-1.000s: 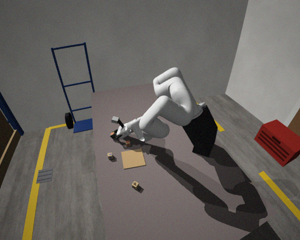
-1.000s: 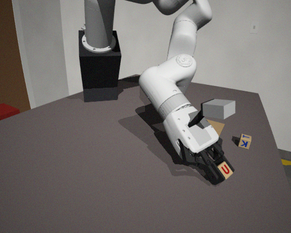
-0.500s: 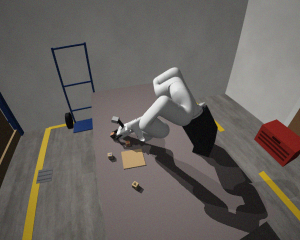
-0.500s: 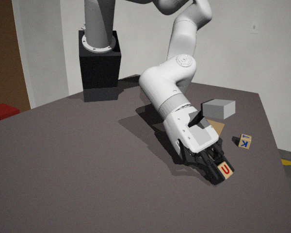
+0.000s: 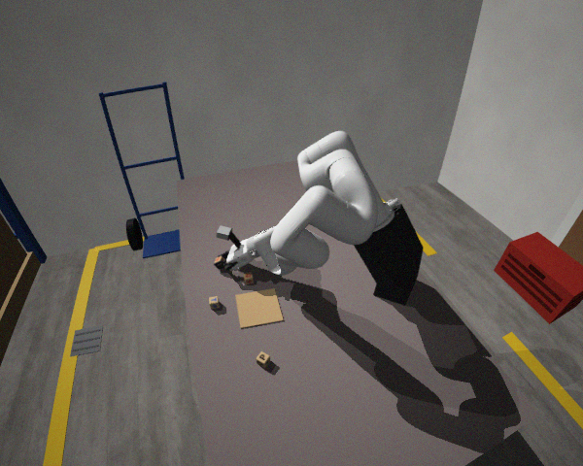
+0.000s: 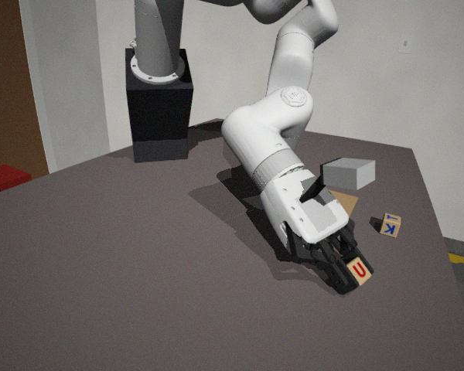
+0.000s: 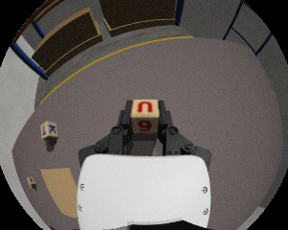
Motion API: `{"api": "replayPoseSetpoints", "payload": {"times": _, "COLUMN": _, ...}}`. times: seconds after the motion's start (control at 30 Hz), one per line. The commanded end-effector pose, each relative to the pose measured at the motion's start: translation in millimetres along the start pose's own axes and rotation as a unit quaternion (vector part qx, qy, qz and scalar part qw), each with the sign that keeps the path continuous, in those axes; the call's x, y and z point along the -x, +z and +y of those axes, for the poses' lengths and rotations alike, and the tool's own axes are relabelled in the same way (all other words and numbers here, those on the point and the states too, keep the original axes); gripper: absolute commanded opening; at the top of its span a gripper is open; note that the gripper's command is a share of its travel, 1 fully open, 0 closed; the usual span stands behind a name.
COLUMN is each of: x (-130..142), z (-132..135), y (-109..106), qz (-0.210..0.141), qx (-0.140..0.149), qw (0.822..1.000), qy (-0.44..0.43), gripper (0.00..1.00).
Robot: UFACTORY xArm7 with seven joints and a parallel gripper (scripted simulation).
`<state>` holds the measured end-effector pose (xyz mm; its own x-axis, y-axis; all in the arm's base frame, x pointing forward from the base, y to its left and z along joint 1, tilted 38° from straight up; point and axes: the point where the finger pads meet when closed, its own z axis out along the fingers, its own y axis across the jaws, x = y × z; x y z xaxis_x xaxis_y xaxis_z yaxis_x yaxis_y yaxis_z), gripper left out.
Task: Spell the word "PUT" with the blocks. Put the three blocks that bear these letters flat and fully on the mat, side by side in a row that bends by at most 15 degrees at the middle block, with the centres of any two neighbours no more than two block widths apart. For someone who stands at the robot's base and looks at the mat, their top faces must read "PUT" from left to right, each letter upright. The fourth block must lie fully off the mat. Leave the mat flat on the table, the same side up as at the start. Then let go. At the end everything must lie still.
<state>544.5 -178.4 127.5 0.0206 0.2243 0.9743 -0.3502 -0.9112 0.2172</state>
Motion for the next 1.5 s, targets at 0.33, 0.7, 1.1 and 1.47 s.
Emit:
{"api": "replayPoseSetpoints", "payload": {"times": 0.33, "x": -1.5, "z": 0.0, "y": 0.0, "qz": 0.001, "qx": 0.0, "qw": 1.0, "qy": 0.0, "gripper": 0.39}}
{"api": "replayPoseSetpoints", "payload": {"times": 0.7, "x": -1.5, "z": 0.0, "y": 0.0, "qz": 0.001, "qx": 0.0, "qw": 1.0, "qy": 0.0, "gripper": 0.47}}
{"api": "replayPoseSetpoints", "payload": {"times": 1.1, "x": -1.5, "z": 0.0, "y": 0.0, "qz": 0.001, "qx": 0.0, "qw": 1.0, "qy": 0.0, "gripper": 0.47}}
{"api": "replayPoseSetpoints", "payload": {"times": 1.47, "x": -1.5, "z": 0.0, "y": 0.0, "qz": 0.001, "qx": 0.0, "qw": 1.0, "qy": 0.0, "gripper": 0.47}}
